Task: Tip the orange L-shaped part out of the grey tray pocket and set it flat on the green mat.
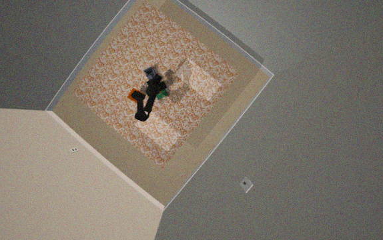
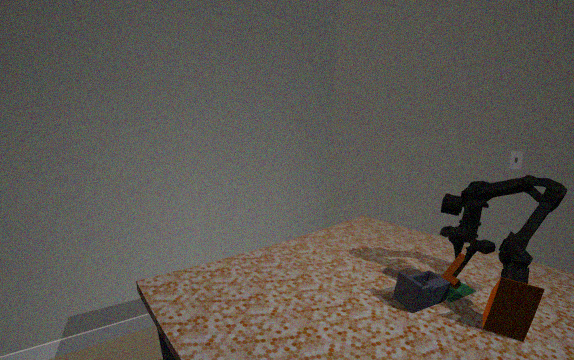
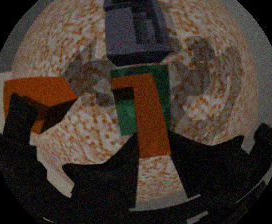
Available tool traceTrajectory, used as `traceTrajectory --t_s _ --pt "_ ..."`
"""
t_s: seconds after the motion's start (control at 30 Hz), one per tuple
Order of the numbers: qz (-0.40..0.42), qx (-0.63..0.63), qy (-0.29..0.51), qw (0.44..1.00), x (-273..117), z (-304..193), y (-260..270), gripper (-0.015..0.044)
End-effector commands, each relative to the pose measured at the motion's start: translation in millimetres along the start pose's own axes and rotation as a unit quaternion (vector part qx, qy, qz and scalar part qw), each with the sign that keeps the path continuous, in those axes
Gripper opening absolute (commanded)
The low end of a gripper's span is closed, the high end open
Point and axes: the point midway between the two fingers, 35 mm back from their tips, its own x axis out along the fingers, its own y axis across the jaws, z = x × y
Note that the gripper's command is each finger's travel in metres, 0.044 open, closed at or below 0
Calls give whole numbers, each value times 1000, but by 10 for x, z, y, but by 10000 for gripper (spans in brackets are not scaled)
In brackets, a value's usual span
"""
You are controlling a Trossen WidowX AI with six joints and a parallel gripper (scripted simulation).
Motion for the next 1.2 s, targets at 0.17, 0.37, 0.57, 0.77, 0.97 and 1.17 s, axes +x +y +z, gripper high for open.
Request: traceTrajectory --t_s 0.17,0.37,0.57,0.77,0.97,1.17 --pt "-2 -1 2 1000 149 -9 -1 0" --pt "-3 -1 3 1000 228 -16 0 0" --pt "-3 -1 3 1000 230 -16 0 0" --pt "-1 0 3 1000 225 -14 3 53" --pt "-1 0 3 1000 225 -14 3 210" --pt "0 -1 -6 1000 1 32 -13 368"
